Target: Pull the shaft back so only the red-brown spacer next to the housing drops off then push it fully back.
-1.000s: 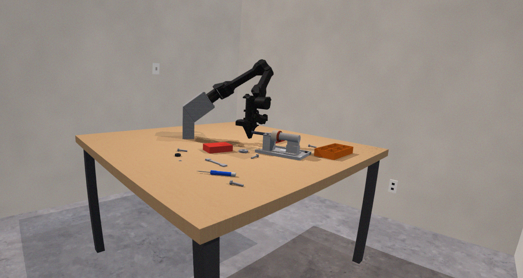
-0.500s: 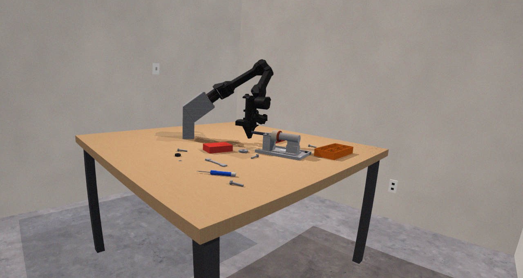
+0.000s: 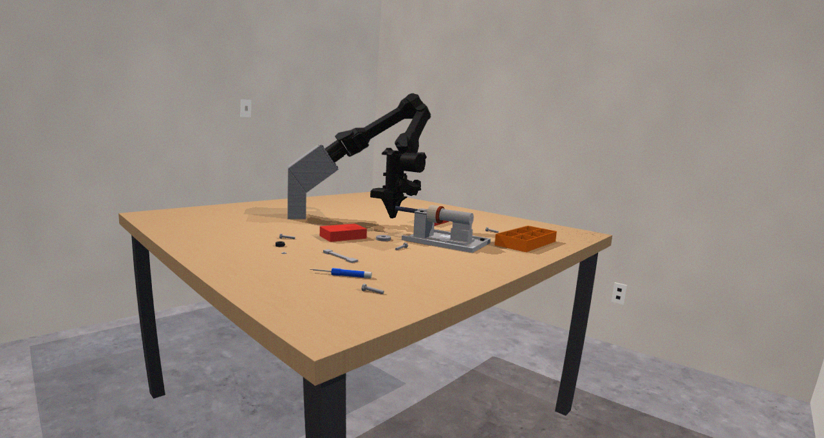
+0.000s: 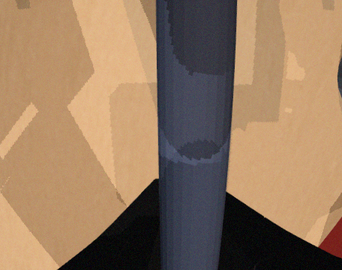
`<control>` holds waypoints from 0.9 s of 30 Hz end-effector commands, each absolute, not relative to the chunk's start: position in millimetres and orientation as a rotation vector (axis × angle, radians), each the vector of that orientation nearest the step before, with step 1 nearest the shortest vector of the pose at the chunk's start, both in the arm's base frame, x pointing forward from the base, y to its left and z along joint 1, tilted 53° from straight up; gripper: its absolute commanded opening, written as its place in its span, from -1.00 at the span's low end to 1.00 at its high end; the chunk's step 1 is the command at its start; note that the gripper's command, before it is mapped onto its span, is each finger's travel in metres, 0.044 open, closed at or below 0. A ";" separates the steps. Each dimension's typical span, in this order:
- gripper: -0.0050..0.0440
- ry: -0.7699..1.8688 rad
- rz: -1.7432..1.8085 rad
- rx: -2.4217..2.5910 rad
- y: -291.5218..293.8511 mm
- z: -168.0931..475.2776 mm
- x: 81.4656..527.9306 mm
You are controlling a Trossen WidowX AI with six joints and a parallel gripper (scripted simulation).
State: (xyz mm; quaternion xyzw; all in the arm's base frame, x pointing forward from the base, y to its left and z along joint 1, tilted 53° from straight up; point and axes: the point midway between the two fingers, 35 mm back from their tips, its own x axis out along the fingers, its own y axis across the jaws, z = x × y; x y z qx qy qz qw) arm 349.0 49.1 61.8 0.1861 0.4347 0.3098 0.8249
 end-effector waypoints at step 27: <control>-0.80 0.925 0.661 0.394 49.4 59.6 345.2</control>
